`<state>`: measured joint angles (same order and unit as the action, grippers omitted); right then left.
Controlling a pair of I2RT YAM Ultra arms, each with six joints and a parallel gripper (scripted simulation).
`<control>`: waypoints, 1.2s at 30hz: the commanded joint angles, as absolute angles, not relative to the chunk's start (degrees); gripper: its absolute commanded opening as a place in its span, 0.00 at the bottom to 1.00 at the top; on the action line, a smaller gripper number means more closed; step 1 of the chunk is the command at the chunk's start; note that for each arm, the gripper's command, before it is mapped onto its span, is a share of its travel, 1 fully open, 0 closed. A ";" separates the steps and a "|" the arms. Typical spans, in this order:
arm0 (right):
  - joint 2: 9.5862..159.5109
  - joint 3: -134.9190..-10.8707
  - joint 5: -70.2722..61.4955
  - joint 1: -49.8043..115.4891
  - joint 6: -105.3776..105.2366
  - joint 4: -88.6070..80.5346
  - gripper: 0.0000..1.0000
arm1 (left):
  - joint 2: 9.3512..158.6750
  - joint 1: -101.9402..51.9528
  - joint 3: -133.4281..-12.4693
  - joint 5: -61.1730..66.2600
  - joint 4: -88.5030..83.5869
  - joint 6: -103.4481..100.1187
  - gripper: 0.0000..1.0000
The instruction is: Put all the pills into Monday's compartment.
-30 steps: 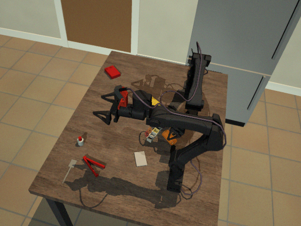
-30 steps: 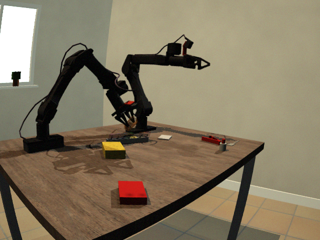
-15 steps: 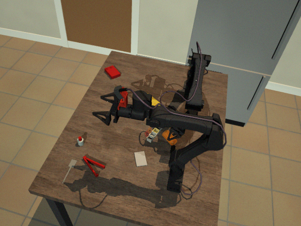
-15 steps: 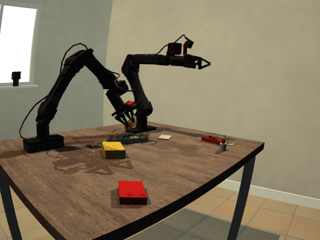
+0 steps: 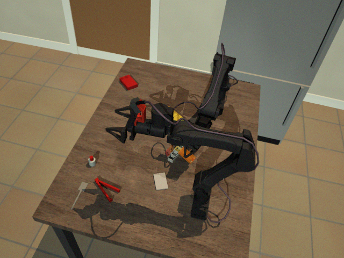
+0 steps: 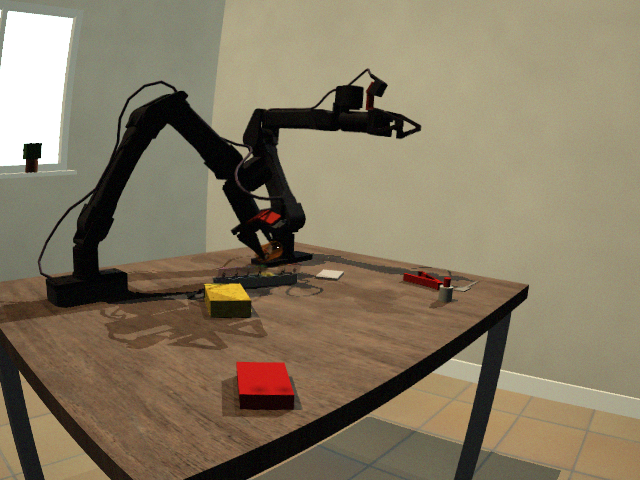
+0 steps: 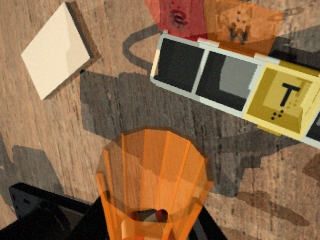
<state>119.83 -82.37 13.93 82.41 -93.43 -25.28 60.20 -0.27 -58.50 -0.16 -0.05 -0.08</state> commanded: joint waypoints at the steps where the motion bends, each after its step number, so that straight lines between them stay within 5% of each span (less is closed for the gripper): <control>1: 117.38 -80.38 10.07 80.97 -92.13 -22.04 0.36 | 59.81 -0.01 -60.15 -0.02 0.22 0.01 1.00; 29: 116.29 -76.84 1.62 75.70 -91.91 -18.58 0.36 | 59.81 -0.01 -60.15 -0.02 0.22 0.01 1.00; 36: 115.04 -75.18 -9.06 72.78 -93.15 -16.15 0.36 | 59.81 -0.01 -60.15 -0.02 0.22 0.01 1.00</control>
<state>117.40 -76.36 -4.27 74.65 -92.53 -18.11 60.20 -0.27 -58.50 -0.16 -0.05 -0.08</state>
